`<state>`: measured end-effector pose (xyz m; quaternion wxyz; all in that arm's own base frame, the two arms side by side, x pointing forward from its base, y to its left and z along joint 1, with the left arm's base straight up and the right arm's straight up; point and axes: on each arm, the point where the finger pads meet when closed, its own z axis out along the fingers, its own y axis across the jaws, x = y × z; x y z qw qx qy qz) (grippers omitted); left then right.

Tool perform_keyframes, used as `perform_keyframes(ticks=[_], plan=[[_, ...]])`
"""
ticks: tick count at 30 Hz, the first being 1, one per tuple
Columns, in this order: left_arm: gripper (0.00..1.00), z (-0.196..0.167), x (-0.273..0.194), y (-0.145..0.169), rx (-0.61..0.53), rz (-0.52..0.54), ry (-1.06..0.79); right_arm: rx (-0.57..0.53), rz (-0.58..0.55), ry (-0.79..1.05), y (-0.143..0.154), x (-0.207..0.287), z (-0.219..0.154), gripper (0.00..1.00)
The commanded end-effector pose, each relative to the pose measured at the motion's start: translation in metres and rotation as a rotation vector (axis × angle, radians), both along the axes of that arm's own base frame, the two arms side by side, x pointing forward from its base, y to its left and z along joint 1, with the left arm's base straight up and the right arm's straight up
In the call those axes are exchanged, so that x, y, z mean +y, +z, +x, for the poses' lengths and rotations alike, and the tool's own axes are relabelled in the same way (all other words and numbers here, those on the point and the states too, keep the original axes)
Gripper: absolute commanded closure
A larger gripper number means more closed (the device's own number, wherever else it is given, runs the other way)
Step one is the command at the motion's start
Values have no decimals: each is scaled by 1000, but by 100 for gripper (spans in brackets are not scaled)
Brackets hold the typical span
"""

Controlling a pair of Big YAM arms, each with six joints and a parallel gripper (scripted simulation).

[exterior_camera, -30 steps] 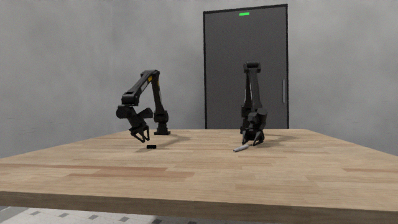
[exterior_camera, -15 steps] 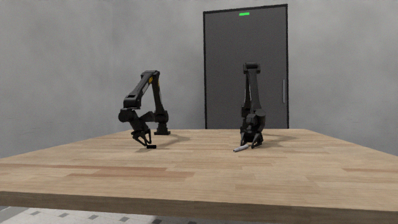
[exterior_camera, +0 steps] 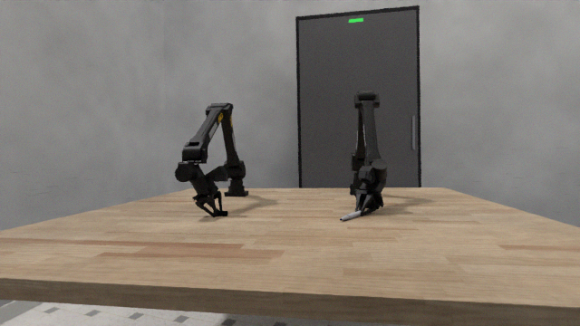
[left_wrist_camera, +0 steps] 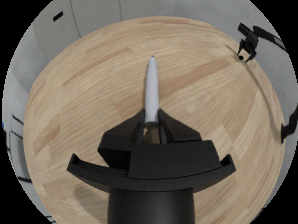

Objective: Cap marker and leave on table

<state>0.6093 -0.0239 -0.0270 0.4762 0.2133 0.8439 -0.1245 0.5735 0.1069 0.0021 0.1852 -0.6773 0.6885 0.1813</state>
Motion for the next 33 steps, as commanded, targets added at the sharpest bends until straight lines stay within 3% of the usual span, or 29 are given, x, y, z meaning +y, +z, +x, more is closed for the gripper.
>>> perform_keyframes(ticks=[1, 3, 4, 5, 6, 10, 11, 12, 13, 15, 18, 23, 28, 32, 33], plan=[[85, 14, -1, 23, -50, -7, 5, -2, -2, 0, -2, 9, 6, 53], [90, 14, 0, 25, -55, -7, 6, -2, -2, 5, -3, 9, 6, 69], [100, 12, 1, 25, -48, -7, 7, -5, -2, 4, -3, 6, 6, 72], [100, 11, 1, 28, -45, -8, 7, -3, -2, -2, -3, 2, 6, 75], [89, 9, 0, 30, -37, -8, 7, -2, -2, -2, -3, 2, 6, 78], [89, -8, -14, 49, -19, -9, -2, -8, -2, -2, 0, 2, 9, 90], [89, -13, -18, 54, -18, -9, -2, -22, -2, -2, 10, 2, 13, 100], [89, -17, -21, 58, -18, -9, -2, -31, -1, -2, 19, 1, 13, 100], [89, -21, -24, 62, -18, -9, -2, -44, -1, -2, 29, 1, 15, 89], [89, -25, -27, 66, -20, -9, -2, -62, 1, -2, 51, 2, 17, 88], [89, -22, -23, 60, -15, -9, 6, -62, 1, -2, 59, 2, 16, 88], [89, -26, -23, 58, -18, 17, -16, -11, -1, -10, 71, 14, -24, 88], [89, -67, -59, 74, -68, 111, -282, -11, 5, -94, 87, 32, -70, 88], [89, -115, -100, 90, -94, 114, -570, -12, 12, -165, 99, 54, -136, 88], [89, -115, -100, 90, -94, 114, -570, -12, 12, -165, 99, 54, -136, 88]])
